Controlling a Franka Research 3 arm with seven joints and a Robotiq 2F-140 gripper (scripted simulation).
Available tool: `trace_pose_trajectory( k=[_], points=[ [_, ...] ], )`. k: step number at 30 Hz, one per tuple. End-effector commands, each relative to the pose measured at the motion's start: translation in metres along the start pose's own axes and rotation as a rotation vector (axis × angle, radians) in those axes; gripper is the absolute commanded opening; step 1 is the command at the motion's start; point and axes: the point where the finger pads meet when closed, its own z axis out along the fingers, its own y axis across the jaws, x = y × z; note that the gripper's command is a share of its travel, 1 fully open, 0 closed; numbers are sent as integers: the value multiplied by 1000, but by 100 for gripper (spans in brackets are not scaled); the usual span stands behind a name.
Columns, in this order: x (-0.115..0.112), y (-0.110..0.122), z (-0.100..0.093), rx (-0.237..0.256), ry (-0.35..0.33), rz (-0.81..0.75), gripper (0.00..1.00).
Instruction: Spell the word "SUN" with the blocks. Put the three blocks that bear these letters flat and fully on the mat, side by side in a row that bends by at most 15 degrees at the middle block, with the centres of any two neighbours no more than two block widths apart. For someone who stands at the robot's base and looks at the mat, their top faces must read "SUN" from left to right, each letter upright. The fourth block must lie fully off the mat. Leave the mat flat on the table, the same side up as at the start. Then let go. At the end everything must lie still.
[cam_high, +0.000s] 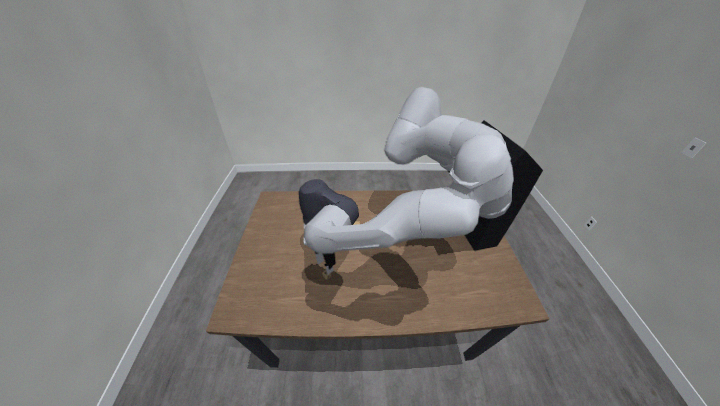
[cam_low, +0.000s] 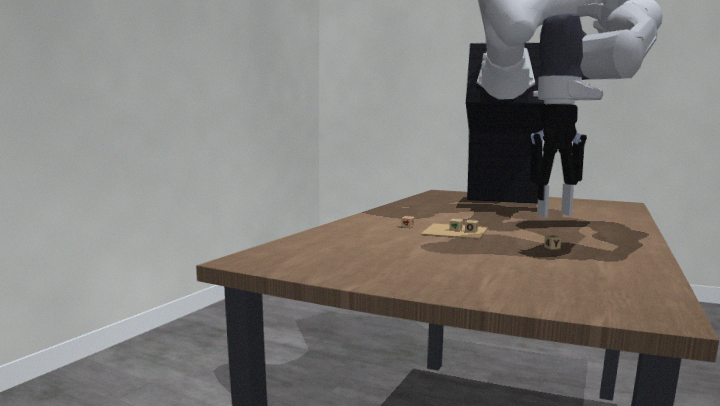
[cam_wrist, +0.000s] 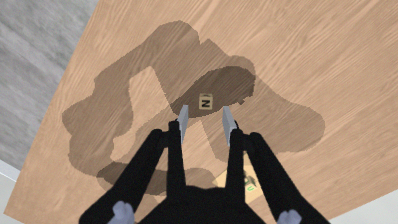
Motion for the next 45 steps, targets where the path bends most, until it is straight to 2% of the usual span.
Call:
trace_pose_trajectory(
  k=[1,14,26,45],
  points=[
    [0,1,5,-3,2,-5,37],
    [0,1,15,-2,2,-5,37],
    [0,0,33,-2,2,-5,37],
    [0,0,35,-2,2,-5,37]
  ],
)
